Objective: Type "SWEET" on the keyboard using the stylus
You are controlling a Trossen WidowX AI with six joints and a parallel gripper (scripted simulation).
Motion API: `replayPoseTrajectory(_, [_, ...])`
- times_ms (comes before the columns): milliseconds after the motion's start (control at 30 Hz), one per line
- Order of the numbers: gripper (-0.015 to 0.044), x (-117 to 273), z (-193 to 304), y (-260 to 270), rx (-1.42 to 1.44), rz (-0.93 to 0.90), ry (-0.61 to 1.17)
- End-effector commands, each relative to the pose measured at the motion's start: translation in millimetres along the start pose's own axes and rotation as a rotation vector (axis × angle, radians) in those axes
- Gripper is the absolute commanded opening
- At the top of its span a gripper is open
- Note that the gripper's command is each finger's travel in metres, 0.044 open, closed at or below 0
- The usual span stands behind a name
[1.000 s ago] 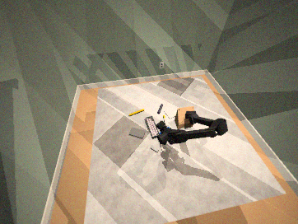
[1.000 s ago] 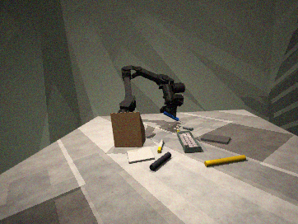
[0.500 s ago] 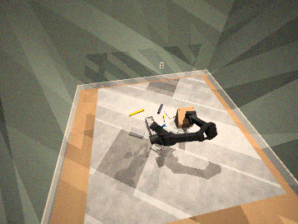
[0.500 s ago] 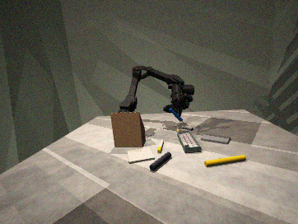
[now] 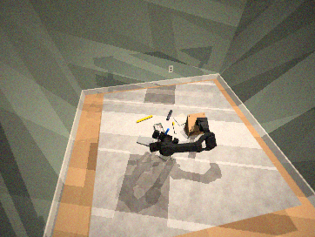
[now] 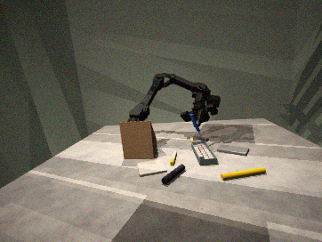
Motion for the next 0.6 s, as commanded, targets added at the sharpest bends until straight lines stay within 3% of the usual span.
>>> replayPoseTrajectory(0, [0.0000, -3, -1, -11, 0.086, -0.027, 0.059])
replayPoseTrajectory(567, [0.0000, -20, -9, -31, 0.280, -0.117, 0.175])
Point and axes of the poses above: the point midway between the two fingers, 35 mm back from their tips, its own x axis back along the fingers, its own y axis across the jaws, z = x × y, the point moved 5 cm from there along x, back along the fingers, and after that the axes turned 3 degrees about x, right-handed, at the moved point
